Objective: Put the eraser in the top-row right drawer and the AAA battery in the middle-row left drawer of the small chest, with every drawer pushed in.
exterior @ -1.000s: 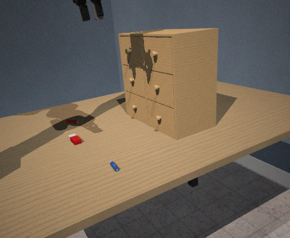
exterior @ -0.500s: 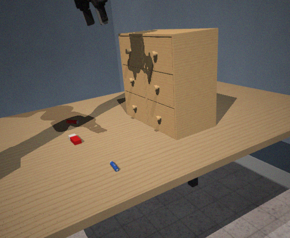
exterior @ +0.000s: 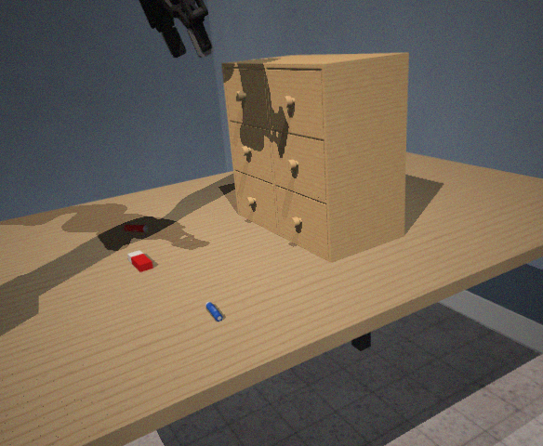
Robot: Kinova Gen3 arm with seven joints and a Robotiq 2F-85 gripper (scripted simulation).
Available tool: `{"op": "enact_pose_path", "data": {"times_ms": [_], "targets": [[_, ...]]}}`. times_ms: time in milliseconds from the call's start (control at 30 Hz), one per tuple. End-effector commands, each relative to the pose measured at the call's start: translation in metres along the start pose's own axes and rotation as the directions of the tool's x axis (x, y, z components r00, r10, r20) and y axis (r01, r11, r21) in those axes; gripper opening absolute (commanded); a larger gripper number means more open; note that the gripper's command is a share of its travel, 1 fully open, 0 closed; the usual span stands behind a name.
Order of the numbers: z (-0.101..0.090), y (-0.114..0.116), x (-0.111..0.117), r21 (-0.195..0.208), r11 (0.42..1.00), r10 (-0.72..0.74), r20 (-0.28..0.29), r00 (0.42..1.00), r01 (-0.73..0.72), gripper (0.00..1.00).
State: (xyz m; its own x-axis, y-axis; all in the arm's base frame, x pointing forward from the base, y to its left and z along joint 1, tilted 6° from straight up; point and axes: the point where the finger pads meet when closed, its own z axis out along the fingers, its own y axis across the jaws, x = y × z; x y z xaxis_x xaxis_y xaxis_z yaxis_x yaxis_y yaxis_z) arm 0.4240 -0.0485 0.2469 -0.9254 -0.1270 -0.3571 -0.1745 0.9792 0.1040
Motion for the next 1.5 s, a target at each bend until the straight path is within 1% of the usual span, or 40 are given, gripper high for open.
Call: {"op": "enact_pose_path", "data": {"times_ms": [0, 67, 133, 367, 633, 700, 1200, 1267, 1467], "targets": [[0.003, -0.001, 0.003, -0.002, 1.000, 0.006, 0.018, 1.000, -0.005, 1.00], [0.006, -0.001, 0.001, -0.002, 1.000, 0.006, 0.038, 0.999, -0.005, 1.00], [0.006, -0.001, 0.001, -0.002, 1.000, 0.006, 0.038, 0.999, -0.005, 1.00], [0.016, -0.001, -0.002, -0.001, 1.000, 0.006, 0.099, 0.995, -0.006, 1.00], [0.024, -0.001, -0.005, -0.002, 1.000, 0.006, 0.153, 0.988, -0.006, 1.00], [0.024, -0.001, -0.005, -0.002, 1.000, 0.006, 0.153, 0.988, -0.006, 1.00], [0.035, 0.000, -0.009, -0.004, 1.000, 0.005, 0.228, 0.974, -0.004, 1.00], [0.035, 0.000, -0.009, -0.004, 1.000, 0.005, 0.228, 0.974, -0.004, 1.00], [0.039, -0.001, -0.010, -0.002, 1.000, 0.006, 0.251, 0.968, -0.005, 1.00]]}}
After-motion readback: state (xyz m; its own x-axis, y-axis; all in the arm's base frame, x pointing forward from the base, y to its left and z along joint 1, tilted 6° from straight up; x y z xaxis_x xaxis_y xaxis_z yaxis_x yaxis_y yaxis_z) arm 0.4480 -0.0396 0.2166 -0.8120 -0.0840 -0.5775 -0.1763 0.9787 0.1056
